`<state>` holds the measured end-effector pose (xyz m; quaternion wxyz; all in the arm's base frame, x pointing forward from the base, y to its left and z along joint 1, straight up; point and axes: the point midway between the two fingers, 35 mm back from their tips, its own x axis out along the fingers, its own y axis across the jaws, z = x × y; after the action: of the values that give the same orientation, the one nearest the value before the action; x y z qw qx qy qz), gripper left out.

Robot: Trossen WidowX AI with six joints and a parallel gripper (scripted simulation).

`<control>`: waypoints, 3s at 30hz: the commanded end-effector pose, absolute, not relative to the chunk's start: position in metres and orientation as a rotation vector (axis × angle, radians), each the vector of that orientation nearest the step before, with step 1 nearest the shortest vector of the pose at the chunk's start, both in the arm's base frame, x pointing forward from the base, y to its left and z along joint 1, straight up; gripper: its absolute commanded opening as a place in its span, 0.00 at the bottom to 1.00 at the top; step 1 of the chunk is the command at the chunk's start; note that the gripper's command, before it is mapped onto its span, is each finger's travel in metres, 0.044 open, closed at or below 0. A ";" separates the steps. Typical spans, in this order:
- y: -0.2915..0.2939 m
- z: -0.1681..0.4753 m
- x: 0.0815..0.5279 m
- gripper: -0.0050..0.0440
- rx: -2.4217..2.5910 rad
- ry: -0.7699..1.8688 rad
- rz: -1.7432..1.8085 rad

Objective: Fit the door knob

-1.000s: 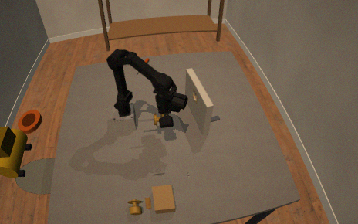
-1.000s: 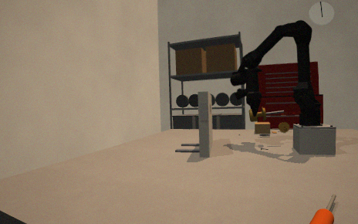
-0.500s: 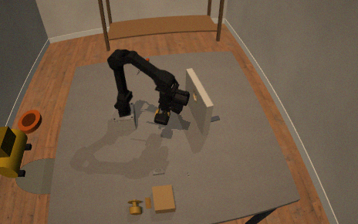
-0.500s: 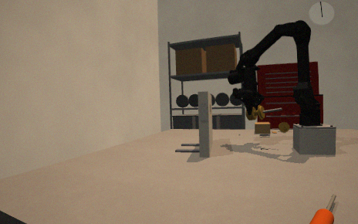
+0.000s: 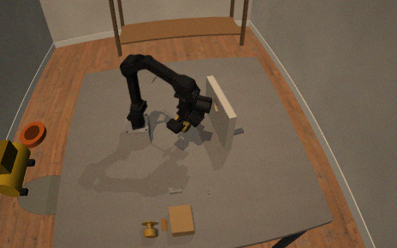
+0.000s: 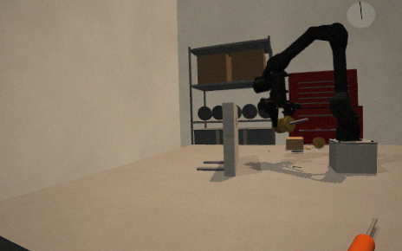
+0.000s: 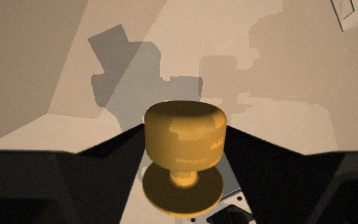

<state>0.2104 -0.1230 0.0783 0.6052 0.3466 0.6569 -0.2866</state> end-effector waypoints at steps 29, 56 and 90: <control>-0.101 0.098 0.232 0.10 1.439 1.228 -1.340; -0.078 0.112 0.243 0.10 1.941 0.736 -1.964; -0.061 0.097 0.249 0.10 2.204 0.201 -2.374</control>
<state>0.2502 -0.0621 0.1082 -0.0497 0.6806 0.0625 -0.7283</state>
